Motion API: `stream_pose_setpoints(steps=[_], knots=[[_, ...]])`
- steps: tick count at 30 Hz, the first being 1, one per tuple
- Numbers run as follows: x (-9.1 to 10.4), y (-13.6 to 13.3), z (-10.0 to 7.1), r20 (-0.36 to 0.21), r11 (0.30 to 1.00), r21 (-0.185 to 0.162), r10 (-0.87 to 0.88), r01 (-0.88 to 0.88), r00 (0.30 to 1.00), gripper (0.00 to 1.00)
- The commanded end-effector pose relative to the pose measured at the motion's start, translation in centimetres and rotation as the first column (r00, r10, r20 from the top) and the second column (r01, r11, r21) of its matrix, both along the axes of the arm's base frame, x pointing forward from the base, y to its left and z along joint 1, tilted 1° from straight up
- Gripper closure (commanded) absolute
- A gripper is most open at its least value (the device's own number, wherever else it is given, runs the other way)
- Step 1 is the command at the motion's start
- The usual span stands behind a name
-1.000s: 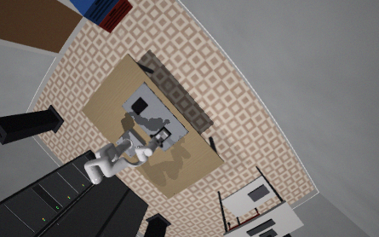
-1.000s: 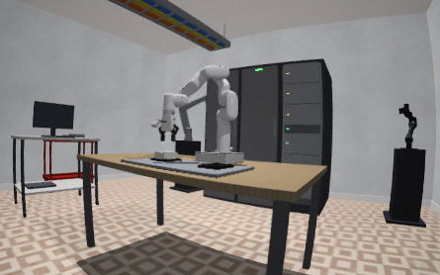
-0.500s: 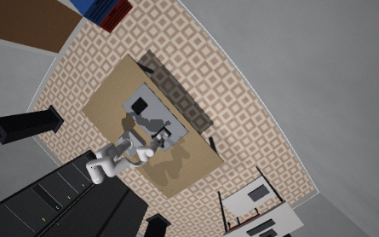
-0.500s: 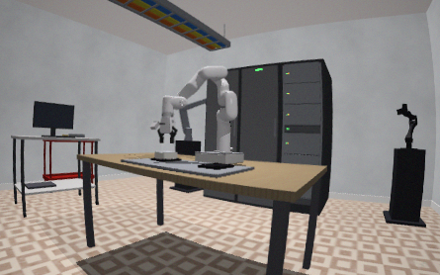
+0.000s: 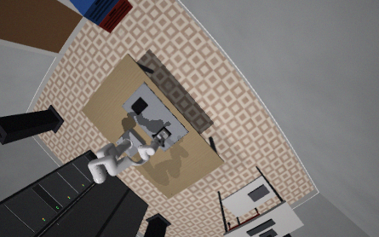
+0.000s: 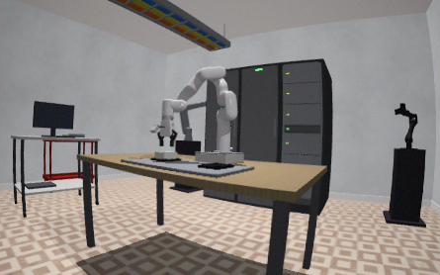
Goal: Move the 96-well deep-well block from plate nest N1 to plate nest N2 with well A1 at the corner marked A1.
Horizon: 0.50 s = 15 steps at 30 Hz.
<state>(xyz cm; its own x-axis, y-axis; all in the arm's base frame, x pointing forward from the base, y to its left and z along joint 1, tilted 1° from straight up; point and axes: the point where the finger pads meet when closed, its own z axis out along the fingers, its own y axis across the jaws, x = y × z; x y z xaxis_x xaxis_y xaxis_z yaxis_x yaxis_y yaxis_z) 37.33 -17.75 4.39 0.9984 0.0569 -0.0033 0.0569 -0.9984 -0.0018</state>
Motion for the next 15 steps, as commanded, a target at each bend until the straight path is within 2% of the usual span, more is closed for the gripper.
stream_pose_setpoints(steps=[1, 15], knots=[[0.1, -0.1, -0.4, 0.004, 1.000, -0.002, 0.000, 0.000, 1.000, 0.00], [0.1, -0.1, -2.4, 0.003, 1.000, -0.002, 0.000, 0.000, 1.000, 0.00]])
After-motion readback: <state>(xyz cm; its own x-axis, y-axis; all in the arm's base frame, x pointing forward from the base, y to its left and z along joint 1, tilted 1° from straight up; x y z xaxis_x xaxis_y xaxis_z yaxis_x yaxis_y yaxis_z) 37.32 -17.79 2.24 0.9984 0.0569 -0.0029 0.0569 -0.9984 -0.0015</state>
